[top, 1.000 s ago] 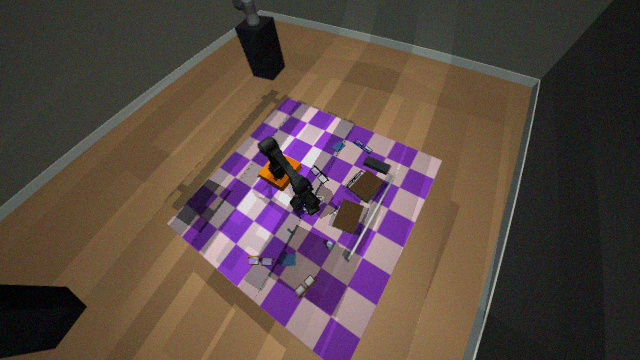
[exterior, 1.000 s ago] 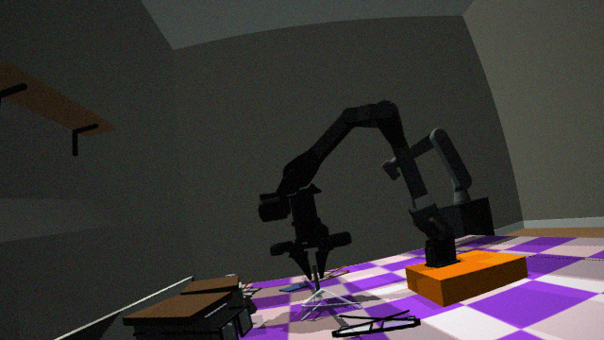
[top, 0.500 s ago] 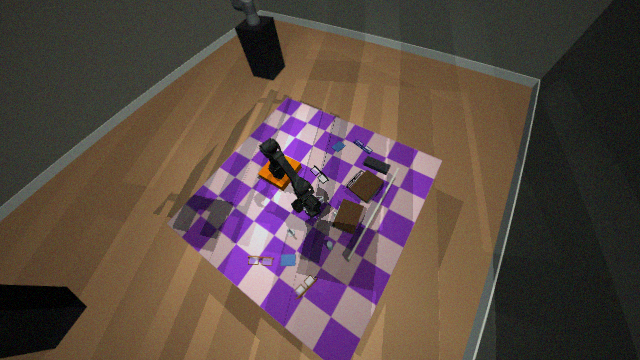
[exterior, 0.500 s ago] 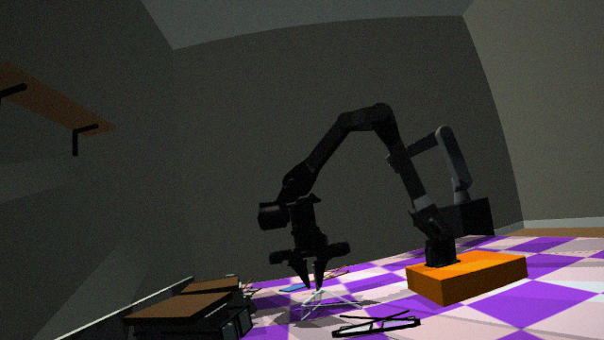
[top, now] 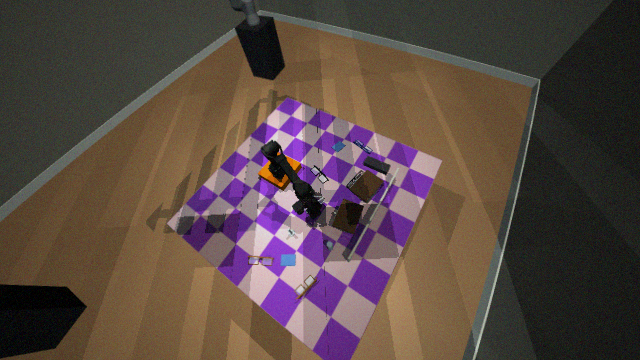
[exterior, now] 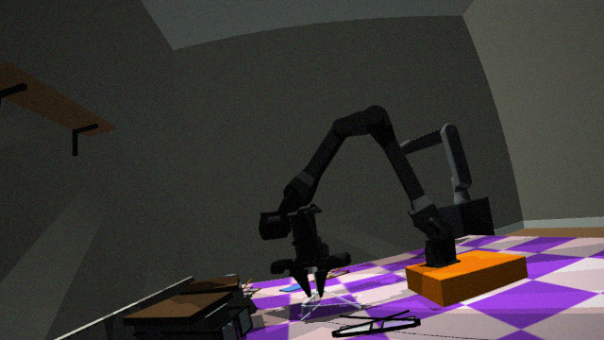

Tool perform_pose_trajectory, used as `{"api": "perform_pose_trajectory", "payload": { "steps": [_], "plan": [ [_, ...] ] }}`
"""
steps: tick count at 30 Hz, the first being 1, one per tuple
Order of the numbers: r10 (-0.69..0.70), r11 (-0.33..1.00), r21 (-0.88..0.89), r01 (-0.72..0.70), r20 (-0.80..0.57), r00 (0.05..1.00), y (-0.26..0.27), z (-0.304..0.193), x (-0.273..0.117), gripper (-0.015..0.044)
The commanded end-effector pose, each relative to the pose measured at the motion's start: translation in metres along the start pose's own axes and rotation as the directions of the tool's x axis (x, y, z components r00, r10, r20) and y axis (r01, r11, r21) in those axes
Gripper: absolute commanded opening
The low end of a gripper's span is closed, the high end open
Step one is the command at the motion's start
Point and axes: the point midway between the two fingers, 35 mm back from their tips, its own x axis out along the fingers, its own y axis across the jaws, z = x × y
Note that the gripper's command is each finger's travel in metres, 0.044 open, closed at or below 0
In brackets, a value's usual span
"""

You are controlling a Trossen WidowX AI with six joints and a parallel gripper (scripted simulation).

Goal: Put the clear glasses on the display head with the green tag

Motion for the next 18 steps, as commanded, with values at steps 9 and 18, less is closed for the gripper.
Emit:
{"api": "perform_pose_trajectory", "payload": {
  "steps": [9,18],
  "plan": [
    [-0.017,1.000,0.000,0.017,-0.002,1.000,-0.0050,0.0003,0.0123,0.0120],
    [-0.017,1.000,0.000,0.017,-0.002,1.000,-0.0072,0.0003,0.0123,0.0120]
  ]
}}
